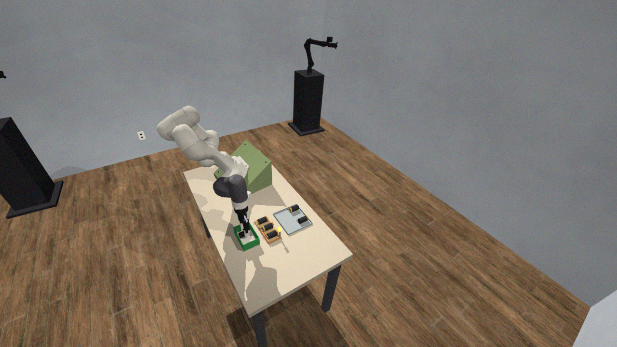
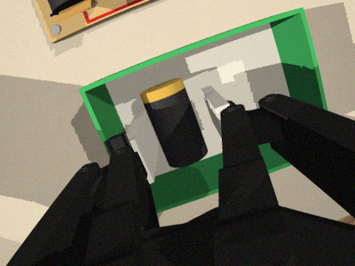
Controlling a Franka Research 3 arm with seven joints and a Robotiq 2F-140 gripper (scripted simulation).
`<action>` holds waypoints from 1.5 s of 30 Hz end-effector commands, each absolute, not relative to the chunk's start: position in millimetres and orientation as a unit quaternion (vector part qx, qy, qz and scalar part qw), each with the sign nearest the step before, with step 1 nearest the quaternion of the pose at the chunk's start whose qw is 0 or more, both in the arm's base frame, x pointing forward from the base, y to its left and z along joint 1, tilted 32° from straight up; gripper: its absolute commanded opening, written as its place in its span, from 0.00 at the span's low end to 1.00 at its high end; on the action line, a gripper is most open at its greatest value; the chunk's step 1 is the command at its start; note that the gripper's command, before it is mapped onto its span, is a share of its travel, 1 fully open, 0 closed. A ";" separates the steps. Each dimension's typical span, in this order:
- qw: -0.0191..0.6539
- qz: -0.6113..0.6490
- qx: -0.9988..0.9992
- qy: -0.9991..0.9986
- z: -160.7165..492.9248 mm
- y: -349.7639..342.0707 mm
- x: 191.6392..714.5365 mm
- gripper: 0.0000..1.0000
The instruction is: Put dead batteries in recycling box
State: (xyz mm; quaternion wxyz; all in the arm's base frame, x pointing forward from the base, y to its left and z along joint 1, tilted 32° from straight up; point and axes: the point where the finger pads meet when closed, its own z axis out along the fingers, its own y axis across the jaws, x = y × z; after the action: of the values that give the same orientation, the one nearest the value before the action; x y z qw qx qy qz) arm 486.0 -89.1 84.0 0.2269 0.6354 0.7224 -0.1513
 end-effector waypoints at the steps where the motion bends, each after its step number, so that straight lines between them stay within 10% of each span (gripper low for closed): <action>1: 0.228 -0.159 0.637 0.719 94.4 -87.9 481.4 0.29; 45: 0.228 -0.159 0.637 0.719 167.3 -35.4 469.1 0.29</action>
State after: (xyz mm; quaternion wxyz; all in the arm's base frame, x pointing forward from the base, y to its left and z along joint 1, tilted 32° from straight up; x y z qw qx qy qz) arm 471.7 -37.9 169.0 0.2280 0.6333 0.7229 -0.1563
